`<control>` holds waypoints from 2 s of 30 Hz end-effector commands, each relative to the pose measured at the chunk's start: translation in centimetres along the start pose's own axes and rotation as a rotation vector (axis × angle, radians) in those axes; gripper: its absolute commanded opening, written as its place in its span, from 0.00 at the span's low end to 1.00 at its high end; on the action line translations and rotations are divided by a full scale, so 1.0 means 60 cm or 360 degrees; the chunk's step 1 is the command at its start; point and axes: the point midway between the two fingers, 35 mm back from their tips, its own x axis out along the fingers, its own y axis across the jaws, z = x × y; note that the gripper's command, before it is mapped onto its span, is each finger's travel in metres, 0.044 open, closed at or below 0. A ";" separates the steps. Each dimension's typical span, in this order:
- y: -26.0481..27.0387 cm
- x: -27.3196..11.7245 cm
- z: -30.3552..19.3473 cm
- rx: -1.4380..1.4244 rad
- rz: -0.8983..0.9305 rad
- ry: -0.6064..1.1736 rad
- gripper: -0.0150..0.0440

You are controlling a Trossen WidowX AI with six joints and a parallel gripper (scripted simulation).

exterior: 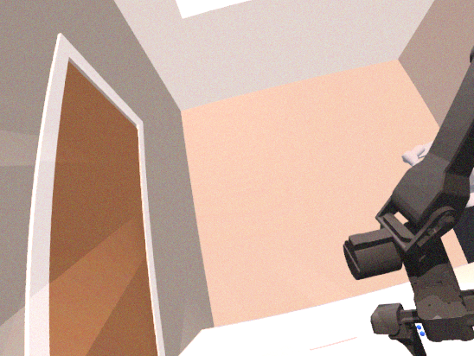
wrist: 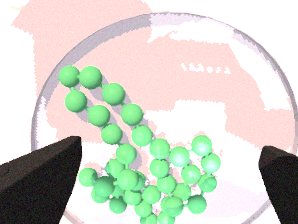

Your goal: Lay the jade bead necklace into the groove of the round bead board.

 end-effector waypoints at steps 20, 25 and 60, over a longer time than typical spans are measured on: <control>0.005 0.023 -0.005 0.0011 0.0014 0.0010 0.59; 0.005 0.023 -0.005 0.0011 0.0014 0.0010 0.40; 0.006 0.012 -0.007 0.0019 0.0018 0.0011 0.25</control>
